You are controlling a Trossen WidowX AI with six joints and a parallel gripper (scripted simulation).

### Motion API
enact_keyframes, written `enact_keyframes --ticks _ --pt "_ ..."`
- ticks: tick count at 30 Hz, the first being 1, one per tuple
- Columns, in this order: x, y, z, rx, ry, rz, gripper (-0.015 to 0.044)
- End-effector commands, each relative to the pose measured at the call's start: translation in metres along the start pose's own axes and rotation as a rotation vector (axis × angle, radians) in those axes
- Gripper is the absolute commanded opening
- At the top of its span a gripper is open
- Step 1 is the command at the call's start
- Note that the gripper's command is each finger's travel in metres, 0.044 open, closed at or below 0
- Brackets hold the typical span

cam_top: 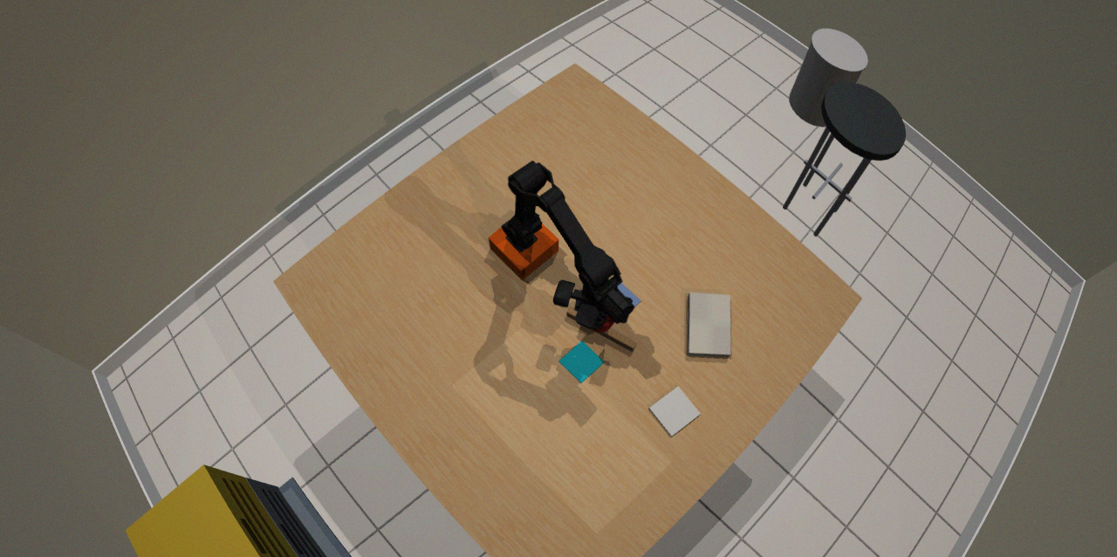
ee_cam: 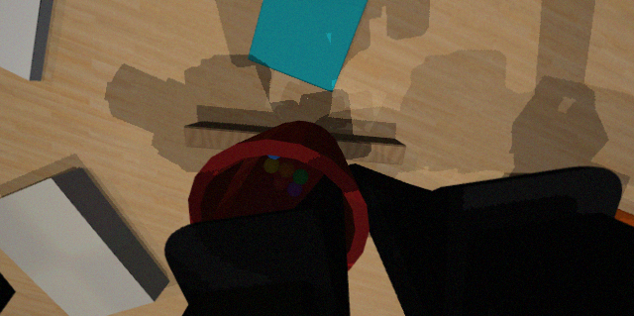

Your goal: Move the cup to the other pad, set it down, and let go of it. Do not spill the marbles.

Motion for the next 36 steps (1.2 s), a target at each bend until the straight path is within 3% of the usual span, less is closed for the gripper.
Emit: enact_keyframes --ticks 1,36 --pt "0.0 -0.009 -0.004 -0.001 -0.001 0.003 0.0" --pt "-0.004 -0.085 -0.045 -0.001 0.003 -0.004 0.0"
Point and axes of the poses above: the point midway between the two fingers, 35 mm back from their tips, its own x axis out along the fingers, its own z axis across the jaws, y = z × x, the point moved 9 cm from there along -x, back along the fingers, and after that the axes turned 15 degrees about -x, right-handed, at the moved point
